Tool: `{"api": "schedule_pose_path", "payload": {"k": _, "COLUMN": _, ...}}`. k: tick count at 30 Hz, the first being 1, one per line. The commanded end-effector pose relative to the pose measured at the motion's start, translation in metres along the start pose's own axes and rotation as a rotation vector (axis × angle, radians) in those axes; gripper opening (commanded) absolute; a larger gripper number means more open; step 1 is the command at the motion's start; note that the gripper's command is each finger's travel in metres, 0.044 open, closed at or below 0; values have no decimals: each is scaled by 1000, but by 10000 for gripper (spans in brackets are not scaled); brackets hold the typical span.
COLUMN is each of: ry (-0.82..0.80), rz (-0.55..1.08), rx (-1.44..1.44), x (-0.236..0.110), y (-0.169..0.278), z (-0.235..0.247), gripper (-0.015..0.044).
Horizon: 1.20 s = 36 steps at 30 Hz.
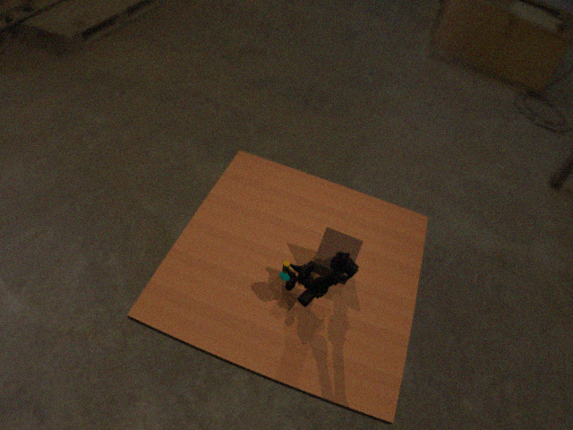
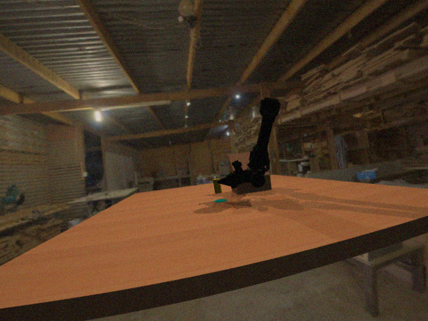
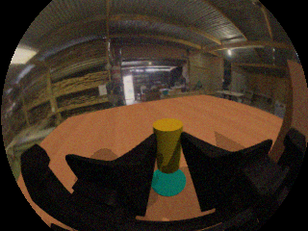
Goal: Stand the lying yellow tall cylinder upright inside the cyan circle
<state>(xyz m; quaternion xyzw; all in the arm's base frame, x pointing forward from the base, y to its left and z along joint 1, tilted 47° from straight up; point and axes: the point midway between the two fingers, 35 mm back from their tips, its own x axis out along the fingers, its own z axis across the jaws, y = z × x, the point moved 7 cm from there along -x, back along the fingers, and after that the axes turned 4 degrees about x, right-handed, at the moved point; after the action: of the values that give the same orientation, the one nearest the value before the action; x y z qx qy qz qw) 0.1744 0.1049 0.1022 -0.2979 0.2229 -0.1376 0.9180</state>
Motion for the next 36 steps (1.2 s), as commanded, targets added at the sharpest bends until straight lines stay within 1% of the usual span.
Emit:
{"api": "schedule_pose_path", "payload": {"k": 1, "ry": -7, "rz": -6, "rx": 7, "x": 0, "y": 8, "z": 0, "gripper": 105}}
{"api": "schedule_pose_path", "payload": {"k": 16, "ry": -4, "rz": -1, "rx": -3, "x": -2, "y": 36, "z": -3, "gripper": 105}}
{"api": "schedule_pose_path", "payload": {"k": 27, "ry": -3, "rz": -1, "rx": -3, "x": -2, "y": 37, "z": -3, "gripper": 105}}
{"api": "schedule_pose_path", "payload": {"k": 36, "ry": -3, "rz": -1, "rx": -3, "x": -2, "y": 37, "z": -3, "gripper": 341}}
